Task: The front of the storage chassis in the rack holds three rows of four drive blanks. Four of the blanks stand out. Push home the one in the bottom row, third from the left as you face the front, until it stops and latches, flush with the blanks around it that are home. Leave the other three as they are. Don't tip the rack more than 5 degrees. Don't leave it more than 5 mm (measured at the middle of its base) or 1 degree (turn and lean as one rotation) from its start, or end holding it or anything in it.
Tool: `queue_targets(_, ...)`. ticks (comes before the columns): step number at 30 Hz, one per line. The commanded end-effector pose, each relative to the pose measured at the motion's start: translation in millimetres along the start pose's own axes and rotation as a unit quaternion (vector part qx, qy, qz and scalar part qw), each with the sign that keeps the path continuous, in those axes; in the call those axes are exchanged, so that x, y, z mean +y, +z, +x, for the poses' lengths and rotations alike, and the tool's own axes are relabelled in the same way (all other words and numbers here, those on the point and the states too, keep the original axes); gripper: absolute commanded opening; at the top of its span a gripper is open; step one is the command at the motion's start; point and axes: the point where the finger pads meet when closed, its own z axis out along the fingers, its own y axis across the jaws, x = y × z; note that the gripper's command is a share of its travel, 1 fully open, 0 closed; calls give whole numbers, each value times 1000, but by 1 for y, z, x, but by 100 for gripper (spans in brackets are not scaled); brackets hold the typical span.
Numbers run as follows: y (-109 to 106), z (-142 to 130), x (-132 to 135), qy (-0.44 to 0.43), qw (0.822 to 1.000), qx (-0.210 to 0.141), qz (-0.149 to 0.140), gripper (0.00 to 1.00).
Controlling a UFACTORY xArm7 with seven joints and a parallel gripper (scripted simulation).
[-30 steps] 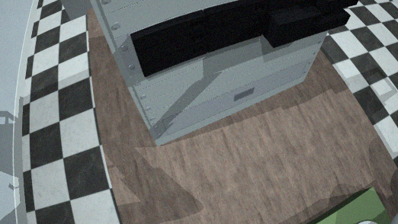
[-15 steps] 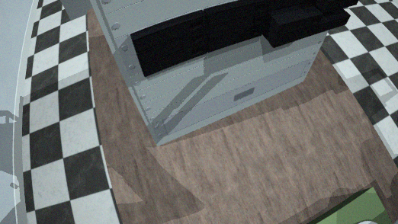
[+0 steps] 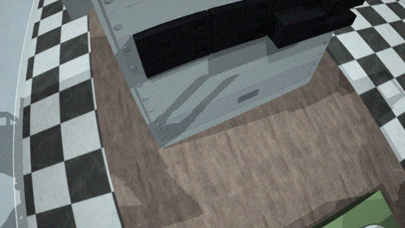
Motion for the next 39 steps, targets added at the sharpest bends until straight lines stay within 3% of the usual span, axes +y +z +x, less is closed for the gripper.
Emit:
queue_targets(1,0,-7,-5,59,998,-7,-16,100)
queue_targets(9,-4,-23,-16,144,989,-22,-31,100)
queue_targets(16,-9,-41,-31,239,969,-45,-46,100)
queue_targets(24,-17,-64,-54,347,932,-80,-63,100)
queue_targets(26,-17,-64,-54,347,932,-80,-63,100)
queue_targets(39,-33,-94,-95,480,862,-139,-84,100)
